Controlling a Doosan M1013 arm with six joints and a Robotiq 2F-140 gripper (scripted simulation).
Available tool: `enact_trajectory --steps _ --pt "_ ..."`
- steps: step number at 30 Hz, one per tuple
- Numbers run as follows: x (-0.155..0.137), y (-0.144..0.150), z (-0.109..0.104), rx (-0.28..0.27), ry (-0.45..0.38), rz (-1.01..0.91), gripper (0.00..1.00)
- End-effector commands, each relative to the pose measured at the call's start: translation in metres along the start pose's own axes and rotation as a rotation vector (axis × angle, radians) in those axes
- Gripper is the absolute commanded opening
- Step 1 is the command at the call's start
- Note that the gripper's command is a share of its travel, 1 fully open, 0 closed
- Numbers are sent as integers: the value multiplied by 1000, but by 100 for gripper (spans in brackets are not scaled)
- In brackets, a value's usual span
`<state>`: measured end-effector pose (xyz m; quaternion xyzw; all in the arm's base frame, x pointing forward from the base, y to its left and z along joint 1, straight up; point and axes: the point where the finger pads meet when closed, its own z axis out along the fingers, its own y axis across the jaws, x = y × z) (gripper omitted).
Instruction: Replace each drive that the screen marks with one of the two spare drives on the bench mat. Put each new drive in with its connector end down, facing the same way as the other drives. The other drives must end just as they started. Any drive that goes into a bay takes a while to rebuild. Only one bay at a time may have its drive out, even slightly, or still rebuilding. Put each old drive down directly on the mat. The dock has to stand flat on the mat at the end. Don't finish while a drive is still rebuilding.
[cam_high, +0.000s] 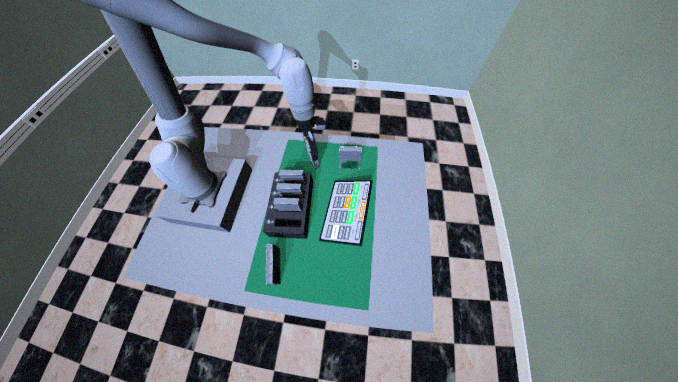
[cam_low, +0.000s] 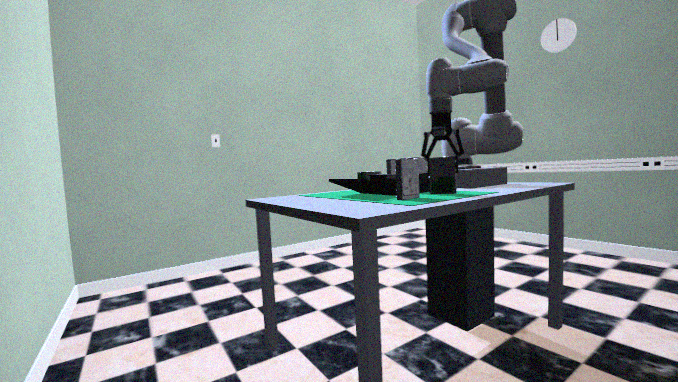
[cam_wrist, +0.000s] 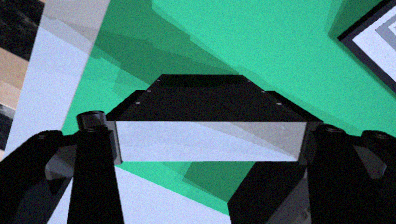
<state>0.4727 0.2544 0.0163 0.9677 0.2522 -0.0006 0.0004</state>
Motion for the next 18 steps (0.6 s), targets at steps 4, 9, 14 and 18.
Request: enact_trajectory --steps 4,9,14,18 --pt "0 0 -2 0 1 0 10" --pt "0 0 -6 0 1 0 10" --pt "0 0 -13 0 1 0 10" --pt "0 0 -16 0 1 0 10"
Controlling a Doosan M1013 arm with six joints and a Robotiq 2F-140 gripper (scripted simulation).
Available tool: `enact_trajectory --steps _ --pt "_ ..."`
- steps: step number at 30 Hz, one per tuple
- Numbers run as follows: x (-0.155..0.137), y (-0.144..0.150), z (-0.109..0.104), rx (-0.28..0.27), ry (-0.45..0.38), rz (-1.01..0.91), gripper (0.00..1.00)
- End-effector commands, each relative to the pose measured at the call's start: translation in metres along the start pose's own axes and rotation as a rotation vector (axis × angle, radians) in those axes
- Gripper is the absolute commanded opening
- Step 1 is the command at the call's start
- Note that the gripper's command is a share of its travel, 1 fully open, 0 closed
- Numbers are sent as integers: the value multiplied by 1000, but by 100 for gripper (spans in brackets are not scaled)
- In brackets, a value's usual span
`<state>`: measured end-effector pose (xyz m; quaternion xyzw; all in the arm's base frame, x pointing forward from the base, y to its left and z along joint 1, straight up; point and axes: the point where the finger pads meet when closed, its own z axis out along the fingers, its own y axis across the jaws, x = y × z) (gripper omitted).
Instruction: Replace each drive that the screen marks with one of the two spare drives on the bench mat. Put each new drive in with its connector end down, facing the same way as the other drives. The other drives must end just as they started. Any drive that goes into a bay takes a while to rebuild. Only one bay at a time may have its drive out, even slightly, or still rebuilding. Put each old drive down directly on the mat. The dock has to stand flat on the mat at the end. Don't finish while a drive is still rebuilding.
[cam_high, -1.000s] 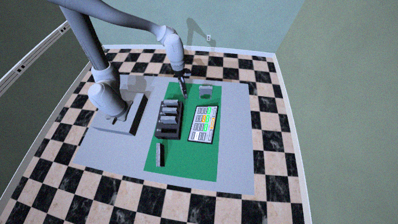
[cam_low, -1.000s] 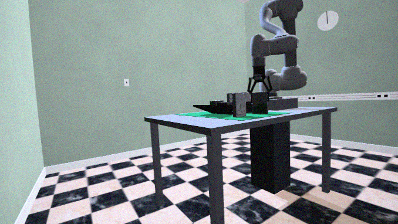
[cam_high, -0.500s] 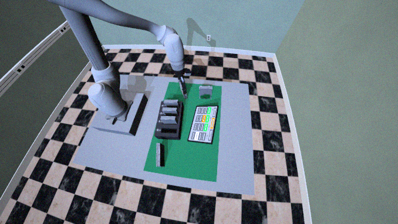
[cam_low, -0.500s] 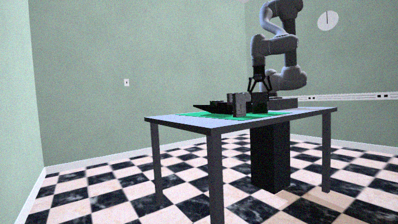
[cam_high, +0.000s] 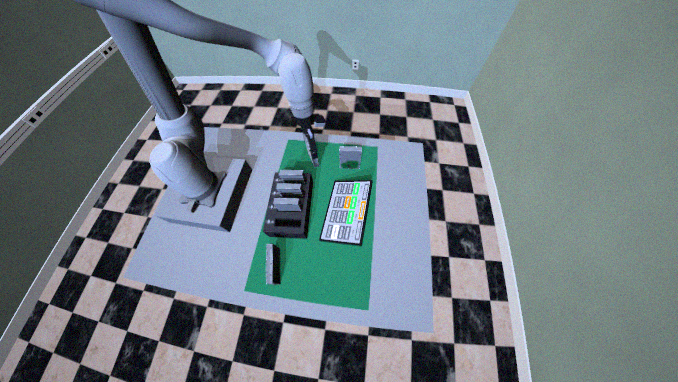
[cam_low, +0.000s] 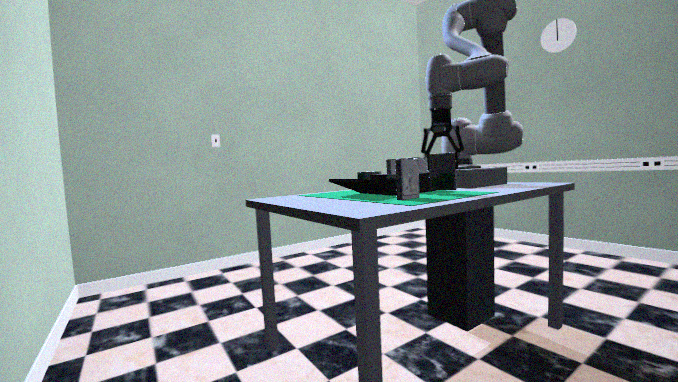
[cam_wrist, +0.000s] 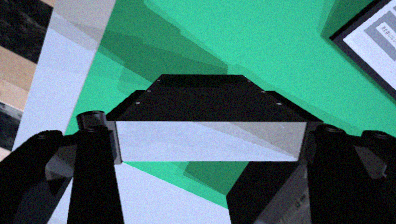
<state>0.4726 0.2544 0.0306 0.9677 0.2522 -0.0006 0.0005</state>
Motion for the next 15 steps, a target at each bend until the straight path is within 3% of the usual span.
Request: enact_trajectory --steps 1,15 --pt "0 0 -4 0 1 0 10" --pt "0 0 -39 0 1 0 10"
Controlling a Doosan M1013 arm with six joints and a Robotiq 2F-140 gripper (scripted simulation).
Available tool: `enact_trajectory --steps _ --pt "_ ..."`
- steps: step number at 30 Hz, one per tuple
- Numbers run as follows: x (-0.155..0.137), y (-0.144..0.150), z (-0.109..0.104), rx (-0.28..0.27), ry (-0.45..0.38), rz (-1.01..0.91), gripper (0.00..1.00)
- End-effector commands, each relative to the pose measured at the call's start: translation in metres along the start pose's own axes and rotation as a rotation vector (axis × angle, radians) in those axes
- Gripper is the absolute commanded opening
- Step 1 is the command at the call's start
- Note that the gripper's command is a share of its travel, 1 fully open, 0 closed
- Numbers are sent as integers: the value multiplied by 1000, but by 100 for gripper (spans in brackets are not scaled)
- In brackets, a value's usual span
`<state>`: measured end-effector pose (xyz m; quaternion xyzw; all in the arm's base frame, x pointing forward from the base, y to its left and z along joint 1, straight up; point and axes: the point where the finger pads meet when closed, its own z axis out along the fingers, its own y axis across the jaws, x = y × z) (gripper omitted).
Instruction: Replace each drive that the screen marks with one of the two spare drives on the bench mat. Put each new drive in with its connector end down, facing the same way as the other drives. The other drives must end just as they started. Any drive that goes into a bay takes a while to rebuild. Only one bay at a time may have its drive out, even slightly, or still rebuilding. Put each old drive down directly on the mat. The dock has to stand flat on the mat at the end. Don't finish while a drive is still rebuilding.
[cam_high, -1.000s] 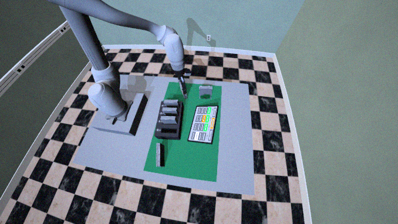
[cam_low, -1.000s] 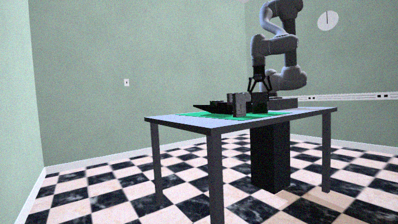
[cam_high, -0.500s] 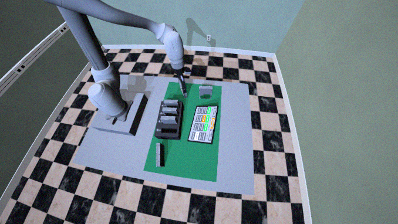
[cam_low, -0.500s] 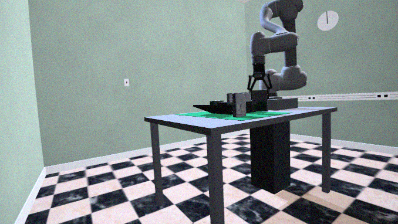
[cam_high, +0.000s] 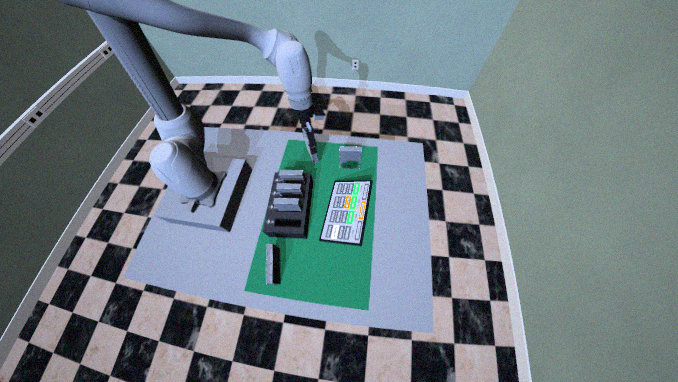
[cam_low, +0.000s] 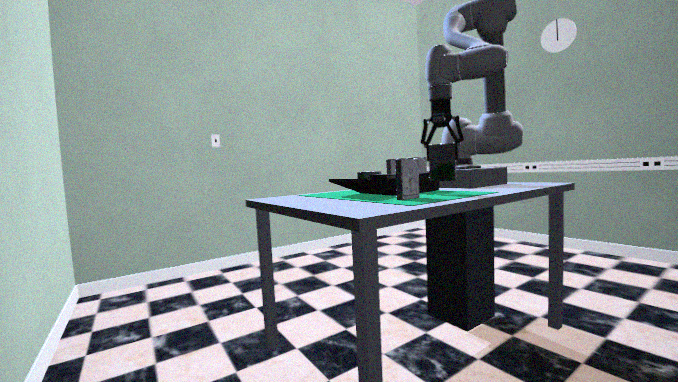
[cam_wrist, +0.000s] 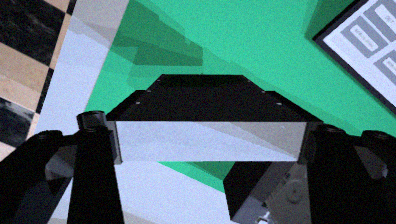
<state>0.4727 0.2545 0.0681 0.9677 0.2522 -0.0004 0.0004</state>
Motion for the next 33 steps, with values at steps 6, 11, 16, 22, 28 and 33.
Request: enact_trajectory --steps 6,11,16,22,28,33 --pt "0 0 -19 0 1 0 10" --pt "0 0 -39 0 1 0 10" --pt "0 0 -58 0 1 0 10" --pt "0 0 -73 0 1 0 10" --pt "0 0 -93 0 1 0 10" --pt "0 0 -107 0 1 0 10"
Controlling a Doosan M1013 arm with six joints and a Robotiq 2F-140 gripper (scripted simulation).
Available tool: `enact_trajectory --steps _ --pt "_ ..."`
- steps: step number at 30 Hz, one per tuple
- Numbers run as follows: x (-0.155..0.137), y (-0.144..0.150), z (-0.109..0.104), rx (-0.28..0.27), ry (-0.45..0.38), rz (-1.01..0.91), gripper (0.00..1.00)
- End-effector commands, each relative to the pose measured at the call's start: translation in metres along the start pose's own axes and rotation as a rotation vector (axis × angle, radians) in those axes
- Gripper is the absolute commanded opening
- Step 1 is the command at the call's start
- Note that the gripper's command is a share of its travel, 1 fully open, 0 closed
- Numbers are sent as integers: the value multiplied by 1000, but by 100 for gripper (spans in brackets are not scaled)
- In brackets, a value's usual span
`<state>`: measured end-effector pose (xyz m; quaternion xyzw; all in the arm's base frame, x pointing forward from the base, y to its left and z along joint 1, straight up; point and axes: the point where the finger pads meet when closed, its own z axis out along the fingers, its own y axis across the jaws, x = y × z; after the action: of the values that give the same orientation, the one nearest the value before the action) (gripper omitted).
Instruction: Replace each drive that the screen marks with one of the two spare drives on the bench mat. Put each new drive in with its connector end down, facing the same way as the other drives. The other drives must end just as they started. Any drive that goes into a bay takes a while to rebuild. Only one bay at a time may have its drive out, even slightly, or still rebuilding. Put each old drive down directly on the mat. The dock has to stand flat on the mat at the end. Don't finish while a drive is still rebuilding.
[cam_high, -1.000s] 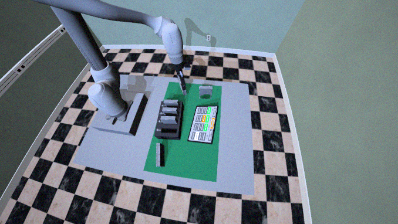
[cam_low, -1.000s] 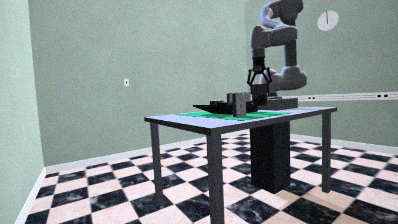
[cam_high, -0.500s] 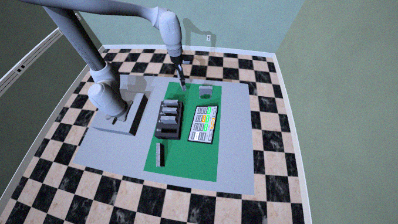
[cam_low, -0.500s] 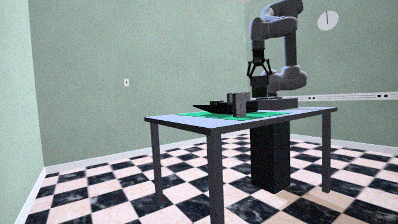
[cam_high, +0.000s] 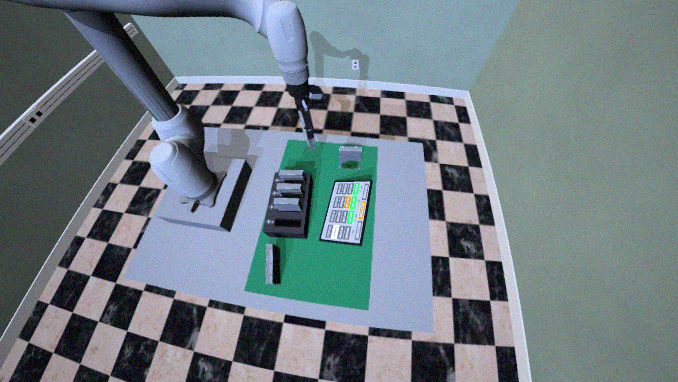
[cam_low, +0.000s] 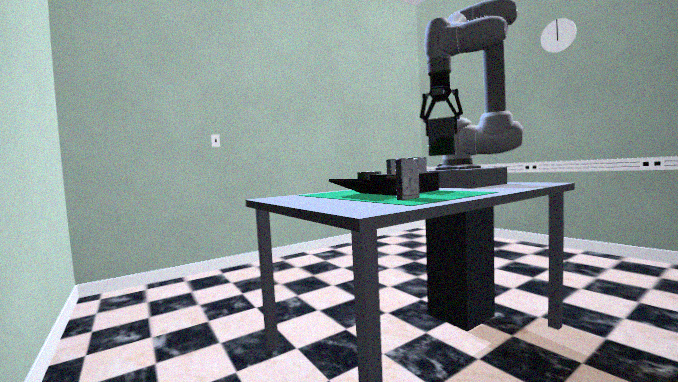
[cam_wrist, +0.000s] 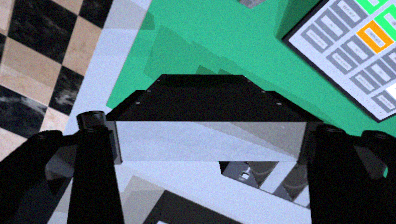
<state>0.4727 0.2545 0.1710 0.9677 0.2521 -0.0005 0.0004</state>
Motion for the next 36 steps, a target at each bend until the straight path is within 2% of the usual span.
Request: enact_trajectory --steps 1,15,36 --pt "0 0 -4 0 1 0 10" --pt "0 0 -23 0 1 0 10" --pt "0 0 -25 0 1 3 10"
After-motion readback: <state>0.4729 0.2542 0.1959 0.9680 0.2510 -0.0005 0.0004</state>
